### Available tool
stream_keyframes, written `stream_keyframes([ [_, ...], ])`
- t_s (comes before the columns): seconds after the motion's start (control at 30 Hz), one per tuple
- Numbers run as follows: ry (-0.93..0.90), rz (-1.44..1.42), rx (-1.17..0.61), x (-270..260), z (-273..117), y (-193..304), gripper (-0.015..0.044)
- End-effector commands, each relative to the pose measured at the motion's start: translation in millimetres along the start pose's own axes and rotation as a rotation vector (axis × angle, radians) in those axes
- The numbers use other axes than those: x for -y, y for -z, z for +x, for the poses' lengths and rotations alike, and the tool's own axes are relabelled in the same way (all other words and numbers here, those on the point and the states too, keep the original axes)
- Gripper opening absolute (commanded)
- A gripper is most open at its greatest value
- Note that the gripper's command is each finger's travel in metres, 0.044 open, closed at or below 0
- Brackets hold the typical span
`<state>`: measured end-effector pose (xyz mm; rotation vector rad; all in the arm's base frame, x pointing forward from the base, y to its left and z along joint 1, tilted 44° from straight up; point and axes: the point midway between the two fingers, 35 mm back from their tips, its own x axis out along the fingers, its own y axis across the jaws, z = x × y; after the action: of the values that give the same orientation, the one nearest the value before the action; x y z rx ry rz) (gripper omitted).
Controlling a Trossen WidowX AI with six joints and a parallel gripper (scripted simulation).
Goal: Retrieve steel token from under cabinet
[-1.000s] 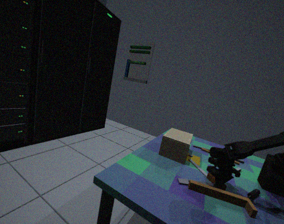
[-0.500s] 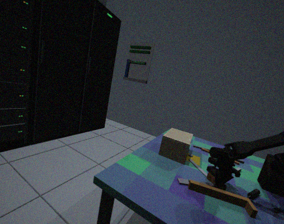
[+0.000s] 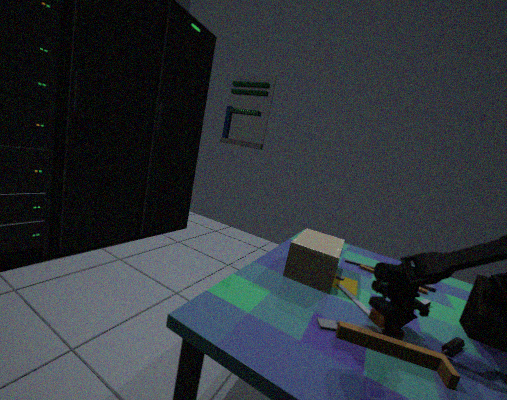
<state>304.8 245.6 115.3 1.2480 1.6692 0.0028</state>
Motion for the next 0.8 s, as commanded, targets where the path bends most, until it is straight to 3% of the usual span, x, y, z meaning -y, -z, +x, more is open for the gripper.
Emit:
stream_keyframes([
  [0.0, 0.005, -0.001, -0.002, 1.0, 1.7, 0.8, 0.0000],
  [0.43, 0.005, -0.001, -0.002, 1.0, 1.7, 0.8, 0.0000],
  [0.67, 0.000, 0.000, 0.000, 0.0, 0.0, 0.0, 0.0184],
  [0.77, 0.000, 0.001, 0.000, 0.2, -0.2, -0.2, 0.0200],
])
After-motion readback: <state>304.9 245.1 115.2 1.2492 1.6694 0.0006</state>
